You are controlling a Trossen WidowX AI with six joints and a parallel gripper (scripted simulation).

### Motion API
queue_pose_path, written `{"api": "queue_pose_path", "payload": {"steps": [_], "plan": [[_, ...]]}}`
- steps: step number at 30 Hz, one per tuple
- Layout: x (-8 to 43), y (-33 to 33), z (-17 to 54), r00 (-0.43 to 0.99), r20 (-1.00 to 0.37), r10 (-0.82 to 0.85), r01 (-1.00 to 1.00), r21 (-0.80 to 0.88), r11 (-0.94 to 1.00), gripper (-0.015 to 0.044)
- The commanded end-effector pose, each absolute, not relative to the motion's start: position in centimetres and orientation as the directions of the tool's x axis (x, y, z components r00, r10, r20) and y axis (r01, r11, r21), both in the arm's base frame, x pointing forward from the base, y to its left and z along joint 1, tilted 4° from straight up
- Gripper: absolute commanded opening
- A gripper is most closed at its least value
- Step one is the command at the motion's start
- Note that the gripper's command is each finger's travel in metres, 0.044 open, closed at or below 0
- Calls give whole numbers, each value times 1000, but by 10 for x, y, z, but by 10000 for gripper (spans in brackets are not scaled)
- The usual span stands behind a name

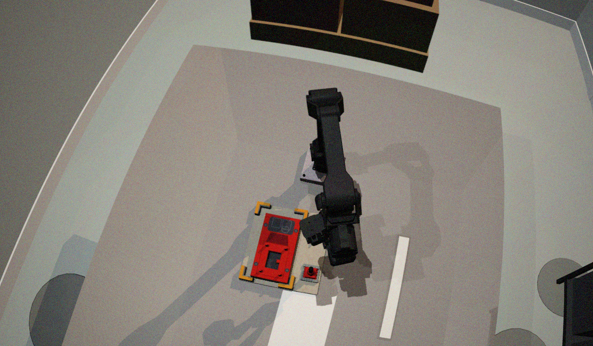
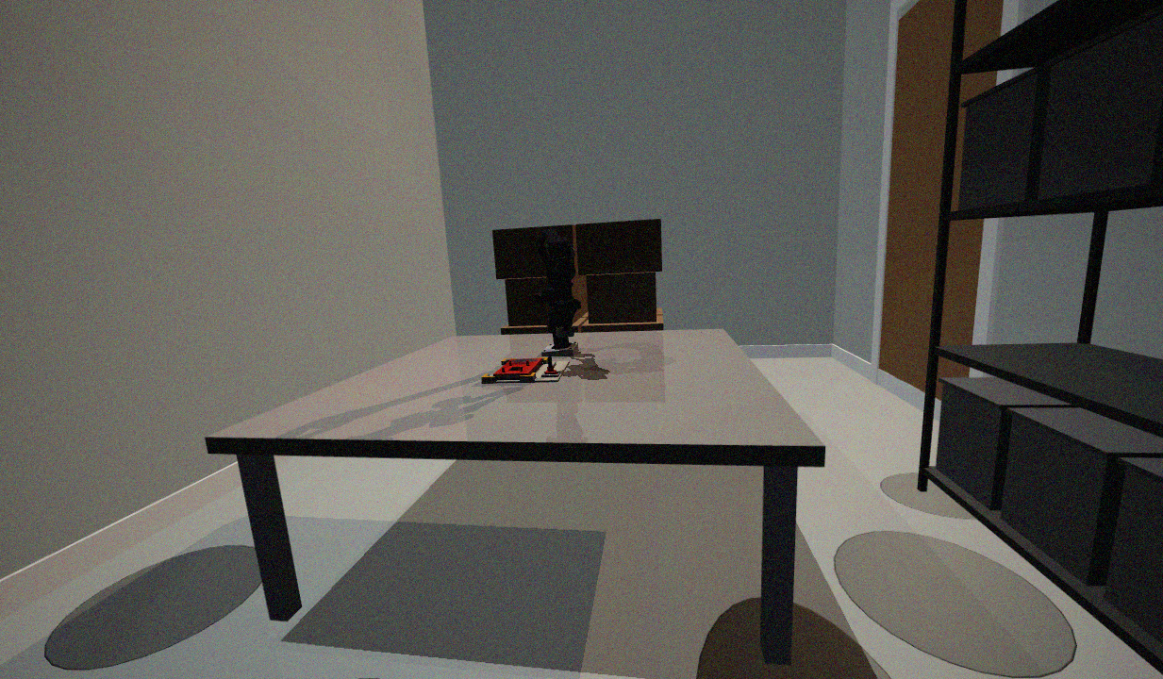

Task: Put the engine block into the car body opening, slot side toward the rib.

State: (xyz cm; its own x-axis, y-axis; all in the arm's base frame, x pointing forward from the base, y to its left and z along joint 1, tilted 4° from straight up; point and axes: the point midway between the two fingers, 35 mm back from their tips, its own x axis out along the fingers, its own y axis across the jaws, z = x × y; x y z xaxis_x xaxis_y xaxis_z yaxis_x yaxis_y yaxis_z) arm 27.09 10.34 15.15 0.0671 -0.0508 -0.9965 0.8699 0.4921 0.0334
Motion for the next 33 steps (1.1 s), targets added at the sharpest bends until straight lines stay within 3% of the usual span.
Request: {"api": "queue_pose_path", "payload": {"steps": [1, 33], "plan": [[280, 96, 149, 71, -996, -50, 834, 32, 550, 0], [329, 17, 122, 72, -996, -60, 328, -34, 944, 0]]}}
